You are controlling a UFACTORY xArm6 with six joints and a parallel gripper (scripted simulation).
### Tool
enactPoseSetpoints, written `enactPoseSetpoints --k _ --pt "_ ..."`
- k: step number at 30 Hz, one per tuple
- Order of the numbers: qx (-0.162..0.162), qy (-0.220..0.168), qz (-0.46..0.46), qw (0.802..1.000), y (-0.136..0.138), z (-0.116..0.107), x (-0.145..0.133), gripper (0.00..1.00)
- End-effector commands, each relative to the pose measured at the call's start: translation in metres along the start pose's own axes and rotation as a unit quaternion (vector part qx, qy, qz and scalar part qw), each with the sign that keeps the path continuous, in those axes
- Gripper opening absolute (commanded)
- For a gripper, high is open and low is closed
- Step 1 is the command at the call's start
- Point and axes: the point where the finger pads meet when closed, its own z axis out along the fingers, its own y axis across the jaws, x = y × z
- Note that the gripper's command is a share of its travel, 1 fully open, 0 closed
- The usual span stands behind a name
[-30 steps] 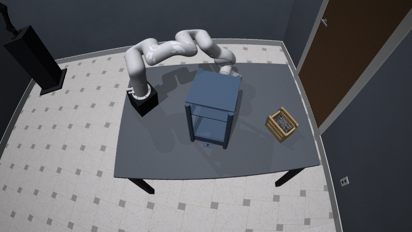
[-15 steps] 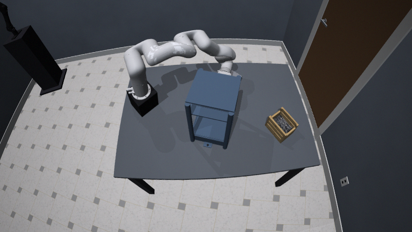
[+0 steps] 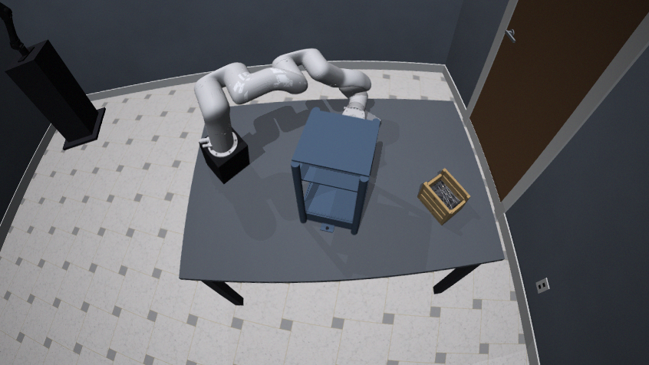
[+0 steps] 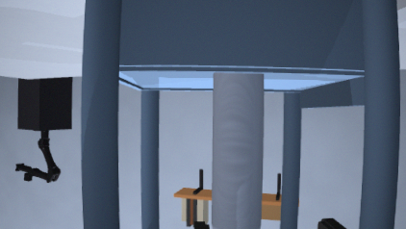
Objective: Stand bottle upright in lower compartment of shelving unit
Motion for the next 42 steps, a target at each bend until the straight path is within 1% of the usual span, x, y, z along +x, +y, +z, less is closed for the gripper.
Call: enactPoseSetpoints --k 1,11,28,35,42 --pt "0.001 0.001 0.002 1.0 0.001 -0.003 -0.002 0.63" --pt "0.001 0.001 0.002 1.0 0.001 -0.008 -0.002 0.63" --pt "0.001 0.001 0.002 1.0 0.001 -0.008 -0.002 0.63" --pt "0.001 0.001 0.002 1.0 0.001 -0.008 -0.006 0.63" --pt "0.001 0.001 0.002 1.0 0.001 -0.008 -0.015 0.63"
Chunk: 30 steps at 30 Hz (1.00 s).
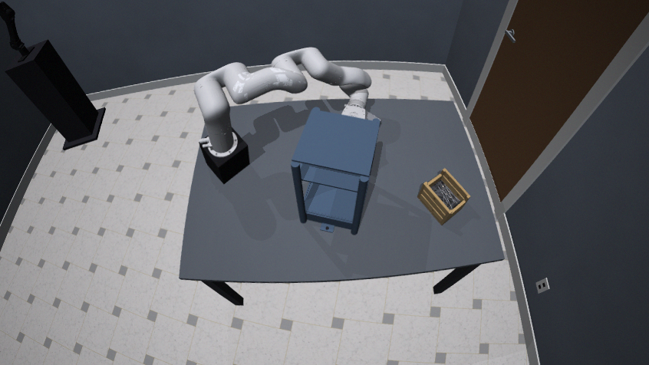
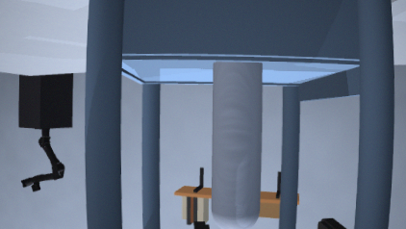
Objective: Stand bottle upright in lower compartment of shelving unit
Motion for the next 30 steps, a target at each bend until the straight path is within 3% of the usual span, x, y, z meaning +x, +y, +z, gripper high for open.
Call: enactPoseSetpoints --k 1,30 --pt "0.0 0.002 0.002 1.0 0.001 -0.001 -0.008 0.63" --pt "0.0 0.002 0.002 1.0 0.001 -0.001 -0.079 0.63"
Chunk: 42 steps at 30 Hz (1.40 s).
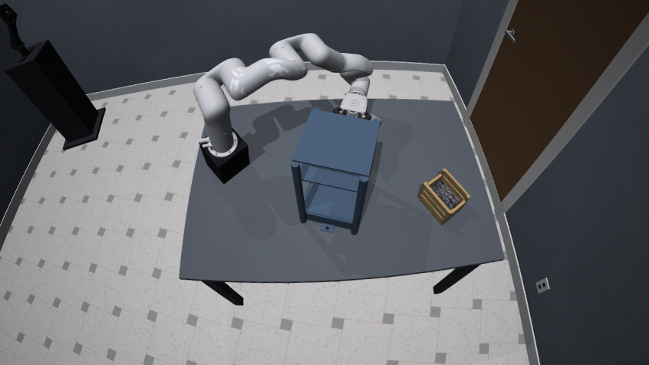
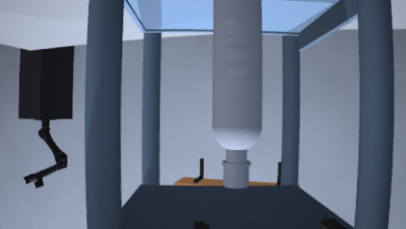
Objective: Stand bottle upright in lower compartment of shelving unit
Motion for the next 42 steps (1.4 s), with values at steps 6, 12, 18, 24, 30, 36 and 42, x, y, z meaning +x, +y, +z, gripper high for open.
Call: enactPoseSetpoints --k 6,12,18,24,30,36,42 --pt "0.0 0.002 0.002 1.0 0.001 -0.001 -0.017 0.63" --pt "0.0 0.002 0.002 1.0 0.001 -0.001 -0.02 0.63" --pt "0.0 0.002 0.002 1.0 0.001 -0.001 -0.02 1.0" --pt "0.0 0.002 0.002 1.0 0.001 -0.001 -0.02 1.0" --pt "0.0 0.002 0.002 1.0 0.001 -0.001 -0.02 1.0" --pt "0.0 0.002 0.002 1.0 0.001 -0.001 -0.02 1.0" --pt "0.0 0.002 0.002 1.0 0.001 -0.001 -0.02 1.0"
